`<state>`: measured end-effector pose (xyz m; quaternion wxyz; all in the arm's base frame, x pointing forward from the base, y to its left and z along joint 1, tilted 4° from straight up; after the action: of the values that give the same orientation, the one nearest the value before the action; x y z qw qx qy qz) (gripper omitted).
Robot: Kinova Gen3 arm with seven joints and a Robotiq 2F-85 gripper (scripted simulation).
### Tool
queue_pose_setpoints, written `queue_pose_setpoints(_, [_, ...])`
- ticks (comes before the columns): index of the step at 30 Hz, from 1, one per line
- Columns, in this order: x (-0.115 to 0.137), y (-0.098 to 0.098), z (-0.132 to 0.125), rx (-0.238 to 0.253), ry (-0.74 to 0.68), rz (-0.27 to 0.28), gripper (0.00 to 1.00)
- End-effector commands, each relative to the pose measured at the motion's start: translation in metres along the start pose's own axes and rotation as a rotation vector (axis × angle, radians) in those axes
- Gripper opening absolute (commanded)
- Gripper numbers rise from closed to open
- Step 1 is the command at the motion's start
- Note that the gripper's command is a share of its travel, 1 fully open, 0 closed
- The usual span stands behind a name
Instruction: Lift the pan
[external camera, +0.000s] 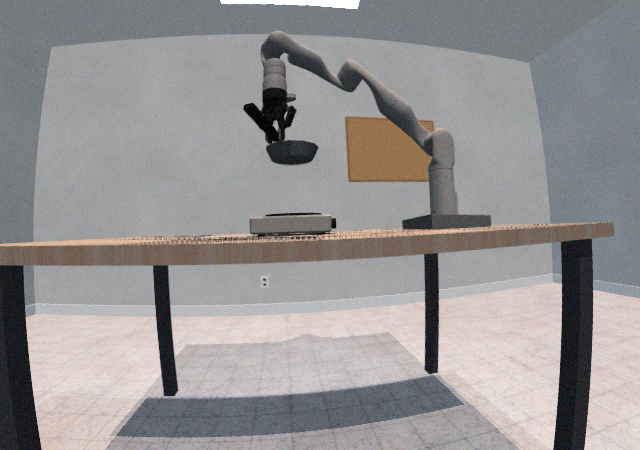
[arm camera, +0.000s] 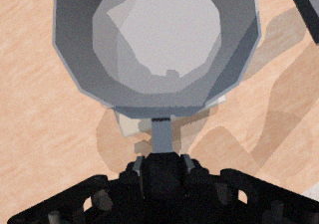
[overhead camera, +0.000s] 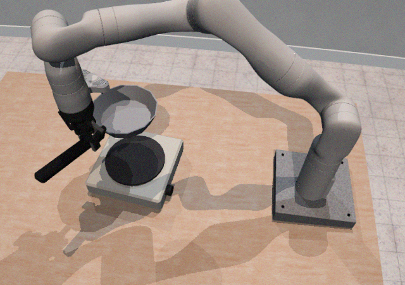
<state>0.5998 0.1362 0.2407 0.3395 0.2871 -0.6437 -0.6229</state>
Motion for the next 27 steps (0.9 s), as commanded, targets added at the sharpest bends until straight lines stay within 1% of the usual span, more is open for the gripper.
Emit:
queue_pose_setpoints(1, [-0.002,0.007,0.0,0.004,0.0,-0.006,0.0])
queue_pose_setpoints(5, [-0.002,0.011,0.0,0.004,0.0,-0.006,0.0])
queue_pose_setpoints(20, [-0.002,0.035,0.001,0.004,0.0,-0.007,0.0])
queue_pose_setpoints(22, [-0.002,0.035,0.001,0.004,0.0,-0.007,0.0])
queue_pose_setpoints(27, [-0.001,0.042,0.001,0.004,0.0,-0.007,0.0])
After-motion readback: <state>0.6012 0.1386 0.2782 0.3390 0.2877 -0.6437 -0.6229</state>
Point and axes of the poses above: the point where the finger pads meet when closed, its own y axis back along the fingers, its own z axis across the jaws, x = y × z, the point moved 2 cm from there along y, back along the fingers, and after that the axes turned 15 degrees about -y, right-handed, at the moved point
